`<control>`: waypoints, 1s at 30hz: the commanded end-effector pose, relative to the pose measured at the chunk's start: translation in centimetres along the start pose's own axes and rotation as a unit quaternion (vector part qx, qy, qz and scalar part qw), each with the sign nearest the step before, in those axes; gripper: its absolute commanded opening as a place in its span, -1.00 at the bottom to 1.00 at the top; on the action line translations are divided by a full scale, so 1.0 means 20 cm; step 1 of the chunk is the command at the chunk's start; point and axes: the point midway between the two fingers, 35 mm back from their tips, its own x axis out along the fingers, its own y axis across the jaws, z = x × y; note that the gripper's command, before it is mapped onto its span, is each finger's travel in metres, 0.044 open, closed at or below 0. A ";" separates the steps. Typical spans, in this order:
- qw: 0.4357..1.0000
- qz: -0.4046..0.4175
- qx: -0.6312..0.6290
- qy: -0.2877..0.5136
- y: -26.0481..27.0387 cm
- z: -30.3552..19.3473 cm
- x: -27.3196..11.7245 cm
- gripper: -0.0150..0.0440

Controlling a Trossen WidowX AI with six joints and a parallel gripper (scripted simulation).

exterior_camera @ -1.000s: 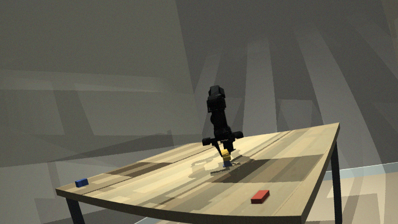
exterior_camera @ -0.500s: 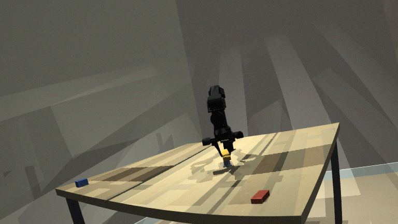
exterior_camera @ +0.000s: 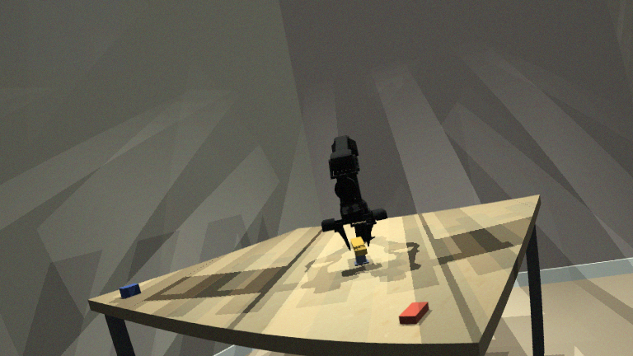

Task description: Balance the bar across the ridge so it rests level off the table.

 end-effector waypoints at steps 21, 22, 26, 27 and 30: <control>1.000 -0.002 0.000 -0.015 0.00 0.00 -0.50 1.00; 1.000 -0.002 0.000 -0.015 0.00 0.00 -0.50 1.00; 1.000 -0.002 0.000 -0.015 0.00 0.00 -0.50 1.00; 1.000 -0.002 0.000 -0.015 0.00 0.00 -0.50 1.00; 1.000 -0.002 0.000 -0.015 0.00 0.00 -0.50 1.00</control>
